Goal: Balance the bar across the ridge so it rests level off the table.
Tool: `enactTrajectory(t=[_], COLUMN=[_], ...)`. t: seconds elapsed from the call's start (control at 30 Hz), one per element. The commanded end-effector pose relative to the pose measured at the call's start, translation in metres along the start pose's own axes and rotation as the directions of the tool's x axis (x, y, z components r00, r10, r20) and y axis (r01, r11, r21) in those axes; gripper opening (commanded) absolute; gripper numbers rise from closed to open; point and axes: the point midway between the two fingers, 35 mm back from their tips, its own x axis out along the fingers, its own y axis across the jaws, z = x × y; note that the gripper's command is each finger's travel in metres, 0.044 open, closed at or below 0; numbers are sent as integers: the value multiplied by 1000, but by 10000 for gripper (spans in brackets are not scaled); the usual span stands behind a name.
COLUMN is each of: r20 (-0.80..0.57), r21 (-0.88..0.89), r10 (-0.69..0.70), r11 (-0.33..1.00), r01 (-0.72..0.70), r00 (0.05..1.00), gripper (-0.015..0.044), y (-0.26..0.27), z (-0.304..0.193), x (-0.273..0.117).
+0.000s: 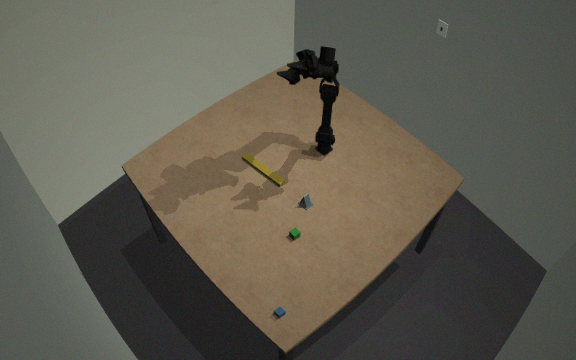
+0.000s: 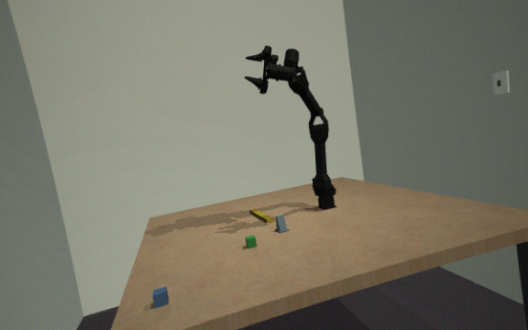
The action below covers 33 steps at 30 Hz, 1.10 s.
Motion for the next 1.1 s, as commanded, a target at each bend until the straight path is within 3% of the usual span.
enactTrajectory(t=[0.0, 0.1, 0.63, 1.07], r20=[-2, -30, -211, -339], r21=[-3, -49, -300, -438], r10=[-1, -21, -251, -548], r11=[1000, 999, 937, 811], r01=[1, 19, 182, 387], r00=[1000, 999, 945, 765], gripper=[374, 315, 315, 315], y=[-1, -9, -112, -242], z=[-1, -19, -114, -169], x=[1, 10, 65, 82])
